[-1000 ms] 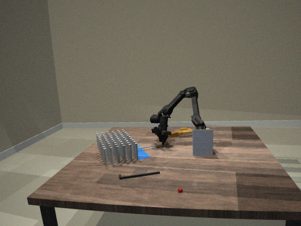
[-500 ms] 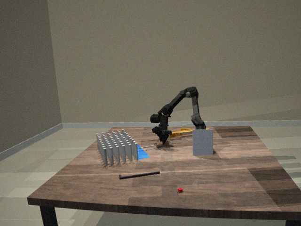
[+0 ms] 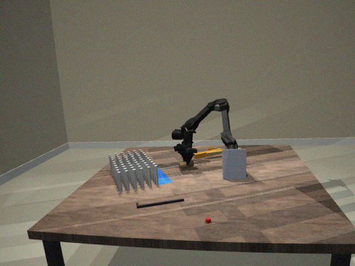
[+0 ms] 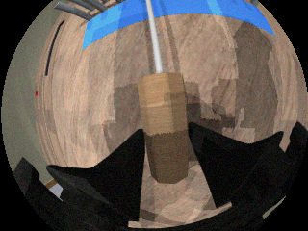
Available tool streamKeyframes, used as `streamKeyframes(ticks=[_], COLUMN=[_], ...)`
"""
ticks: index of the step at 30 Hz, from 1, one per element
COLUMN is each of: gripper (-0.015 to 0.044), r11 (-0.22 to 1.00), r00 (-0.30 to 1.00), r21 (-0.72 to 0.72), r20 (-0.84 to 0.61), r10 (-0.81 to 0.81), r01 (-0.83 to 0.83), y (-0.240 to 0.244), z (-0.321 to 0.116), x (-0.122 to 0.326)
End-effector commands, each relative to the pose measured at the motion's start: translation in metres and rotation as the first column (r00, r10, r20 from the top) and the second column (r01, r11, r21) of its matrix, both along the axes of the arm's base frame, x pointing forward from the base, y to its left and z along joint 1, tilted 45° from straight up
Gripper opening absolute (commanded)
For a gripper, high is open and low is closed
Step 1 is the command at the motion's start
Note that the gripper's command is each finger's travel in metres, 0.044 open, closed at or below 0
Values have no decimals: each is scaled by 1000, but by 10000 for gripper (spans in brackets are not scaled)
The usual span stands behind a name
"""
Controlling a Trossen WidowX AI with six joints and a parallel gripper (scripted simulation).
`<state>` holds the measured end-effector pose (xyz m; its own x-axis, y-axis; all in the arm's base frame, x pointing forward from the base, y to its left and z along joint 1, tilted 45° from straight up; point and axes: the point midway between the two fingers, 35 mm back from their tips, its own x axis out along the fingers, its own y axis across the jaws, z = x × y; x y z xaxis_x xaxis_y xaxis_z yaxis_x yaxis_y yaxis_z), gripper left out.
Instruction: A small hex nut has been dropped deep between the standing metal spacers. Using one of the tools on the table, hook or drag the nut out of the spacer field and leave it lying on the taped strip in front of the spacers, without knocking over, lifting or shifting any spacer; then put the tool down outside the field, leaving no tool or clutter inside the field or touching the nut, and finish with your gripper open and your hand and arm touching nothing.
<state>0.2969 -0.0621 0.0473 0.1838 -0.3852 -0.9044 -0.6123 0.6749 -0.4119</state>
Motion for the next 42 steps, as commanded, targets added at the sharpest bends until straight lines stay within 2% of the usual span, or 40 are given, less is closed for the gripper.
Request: streamKeyframes(ticks=[1,15,39,42], gripper=[0,0,0,0], r11=[1000,1000,1000,1000], r00=[1000,1000,1000,1000], r21=[-2,-3,4,7], r20=[15,10,12,-5], r10=[-1,3,-2,-3], r01=[1,-3,2,3], y=[1,-9,79,76], z=[7,23,110,97], x=[-1,-36,-47,-42])
